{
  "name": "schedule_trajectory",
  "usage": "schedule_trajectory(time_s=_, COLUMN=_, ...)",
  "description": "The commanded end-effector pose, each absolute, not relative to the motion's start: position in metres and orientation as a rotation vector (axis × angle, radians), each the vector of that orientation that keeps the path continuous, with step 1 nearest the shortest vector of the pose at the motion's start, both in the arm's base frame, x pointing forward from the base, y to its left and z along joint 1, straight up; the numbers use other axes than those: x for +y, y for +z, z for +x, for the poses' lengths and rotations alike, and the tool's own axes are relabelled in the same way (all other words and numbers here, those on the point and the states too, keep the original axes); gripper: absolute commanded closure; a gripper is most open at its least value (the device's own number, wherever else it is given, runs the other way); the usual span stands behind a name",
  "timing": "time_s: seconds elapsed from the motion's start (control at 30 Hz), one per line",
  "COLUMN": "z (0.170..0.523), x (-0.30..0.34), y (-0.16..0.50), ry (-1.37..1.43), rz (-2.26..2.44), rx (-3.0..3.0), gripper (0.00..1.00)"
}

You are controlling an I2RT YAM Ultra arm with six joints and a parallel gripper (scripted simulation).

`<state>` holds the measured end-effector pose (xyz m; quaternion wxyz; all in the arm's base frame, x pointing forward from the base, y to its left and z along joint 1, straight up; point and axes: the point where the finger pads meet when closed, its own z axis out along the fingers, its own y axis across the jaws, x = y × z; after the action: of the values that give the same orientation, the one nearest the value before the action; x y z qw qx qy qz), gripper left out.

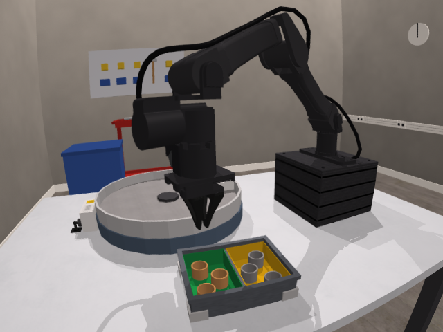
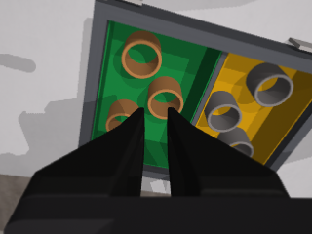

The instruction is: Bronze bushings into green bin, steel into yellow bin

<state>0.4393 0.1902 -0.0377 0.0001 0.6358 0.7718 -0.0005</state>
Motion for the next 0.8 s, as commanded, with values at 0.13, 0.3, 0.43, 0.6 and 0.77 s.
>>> schedule_trajectory(time_s=0.13, z=0.448, x=0.198, y=-0.013, ry=0.065, rz=1.977, rx=2.406, gripper=0.87)
schedule_trajectory(time_s=0.3, z=0.447, x=0.198, y=-0.001, ry=0.065, rz=1.976, rx=2.406, gripper=0.00)
schedule_trajectory(time_s=0.43, z=0.446, x=0.198, y=0.016, ry=0.065, rz=1.976, rx=2.406, gripper=0.00)
schedule_trajectory(time_s=0.6, z=0.444, x=0.197, y=0.058, ry=0.065, rz=1.976, rx=2.407, gripper=0.00)
schedule_trajectory(time_s=0.77, z=0.441, x=0.196, y=0.056, ry=0.015, rz=1.986, rx=2.420, gripper=0.00)
